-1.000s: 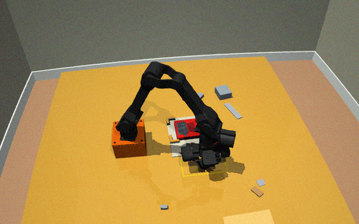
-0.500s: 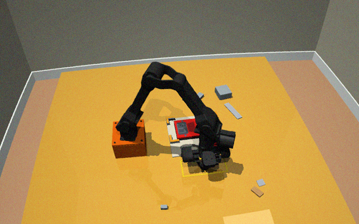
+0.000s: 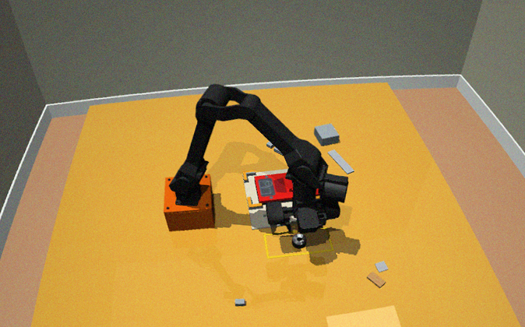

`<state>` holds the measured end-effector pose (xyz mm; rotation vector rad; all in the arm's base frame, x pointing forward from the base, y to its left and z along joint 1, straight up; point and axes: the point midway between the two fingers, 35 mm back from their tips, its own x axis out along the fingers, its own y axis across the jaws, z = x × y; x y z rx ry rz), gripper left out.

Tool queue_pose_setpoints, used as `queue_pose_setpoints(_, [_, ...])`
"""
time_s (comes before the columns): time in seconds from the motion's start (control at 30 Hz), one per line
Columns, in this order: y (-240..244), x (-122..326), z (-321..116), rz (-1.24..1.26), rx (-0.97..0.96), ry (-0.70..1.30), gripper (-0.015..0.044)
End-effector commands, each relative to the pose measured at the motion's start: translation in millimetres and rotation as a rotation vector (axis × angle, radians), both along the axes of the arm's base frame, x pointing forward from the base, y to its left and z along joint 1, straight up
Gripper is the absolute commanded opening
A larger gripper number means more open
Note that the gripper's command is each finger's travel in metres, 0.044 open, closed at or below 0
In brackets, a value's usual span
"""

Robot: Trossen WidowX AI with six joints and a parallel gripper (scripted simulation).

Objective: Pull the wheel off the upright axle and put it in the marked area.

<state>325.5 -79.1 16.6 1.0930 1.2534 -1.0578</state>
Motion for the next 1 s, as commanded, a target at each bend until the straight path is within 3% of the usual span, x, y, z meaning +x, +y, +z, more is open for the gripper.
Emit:
queue_pose_setpoints(0.0, [0.3, -1.3, 1.1, 0.0, 0.0, 0.0, 0.0326])
queue_pose_setpoints(0.17, [9.3, -38.7, 27.5, 0.001, 0.0, 0.004, 0.044])
queue_pose_setpoints(0.37, [21.2, -87.8, 49.6, 0.003, 0.0, 0.01, 0.044])
queue_pose_setpoints(0.97, [21.5, -89.3, 50.0, 0.003, 0.0, 0.01, 0.044])
